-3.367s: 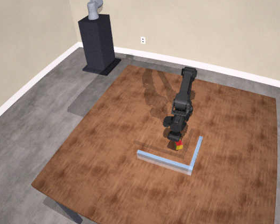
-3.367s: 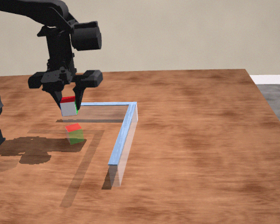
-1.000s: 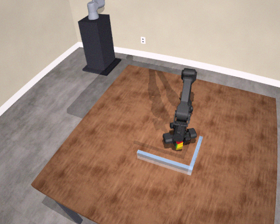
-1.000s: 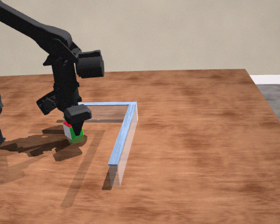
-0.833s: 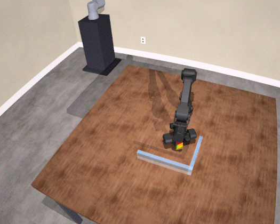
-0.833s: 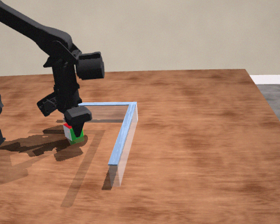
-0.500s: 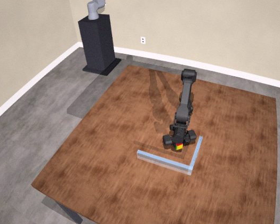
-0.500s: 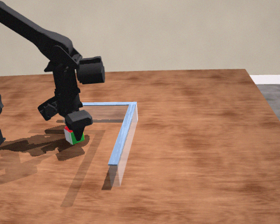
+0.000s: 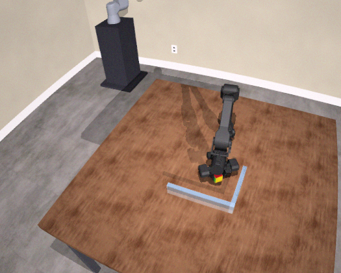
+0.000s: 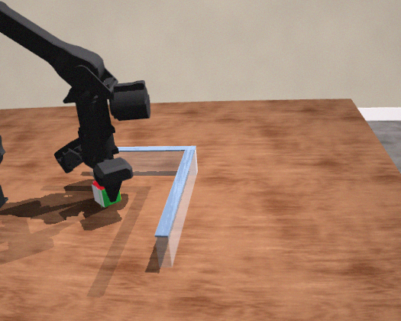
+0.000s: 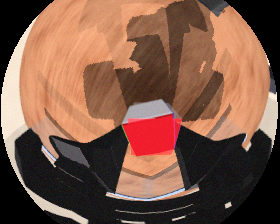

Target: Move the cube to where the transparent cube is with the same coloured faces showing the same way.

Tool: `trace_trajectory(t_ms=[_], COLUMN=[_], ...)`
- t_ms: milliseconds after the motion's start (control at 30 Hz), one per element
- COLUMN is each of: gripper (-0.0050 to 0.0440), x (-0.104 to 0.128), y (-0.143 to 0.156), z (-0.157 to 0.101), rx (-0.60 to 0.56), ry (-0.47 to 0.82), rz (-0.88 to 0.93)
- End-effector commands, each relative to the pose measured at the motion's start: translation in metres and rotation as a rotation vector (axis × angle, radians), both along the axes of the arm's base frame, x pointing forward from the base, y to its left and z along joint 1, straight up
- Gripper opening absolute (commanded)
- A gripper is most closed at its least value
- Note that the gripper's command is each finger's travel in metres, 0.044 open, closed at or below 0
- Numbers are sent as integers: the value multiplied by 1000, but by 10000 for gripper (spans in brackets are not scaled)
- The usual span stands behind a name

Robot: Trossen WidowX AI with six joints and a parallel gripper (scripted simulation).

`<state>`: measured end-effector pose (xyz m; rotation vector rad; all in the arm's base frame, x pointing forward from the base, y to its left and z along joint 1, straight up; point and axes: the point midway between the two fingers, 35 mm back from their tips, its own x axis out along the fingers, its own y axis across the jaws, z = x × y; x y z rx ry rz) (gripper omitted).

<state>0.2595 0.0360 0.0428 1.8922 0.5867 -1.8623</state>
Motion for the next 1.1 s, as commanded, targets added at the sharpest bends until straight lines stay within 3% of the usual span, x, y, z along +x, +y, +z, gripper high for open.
trace_trajectory(t_ms=[0,567,767,933,1067], gripper=[280,280,280,280,280], x=[2,3,2,-1,1], y=[0,0,0,-1,0], z=[3,5,77,88,79], rx=[1,1,-2,-4,0], ry=[-13,-13,-10,-4,-10], rz=[-1,-1,-1,-1,1])
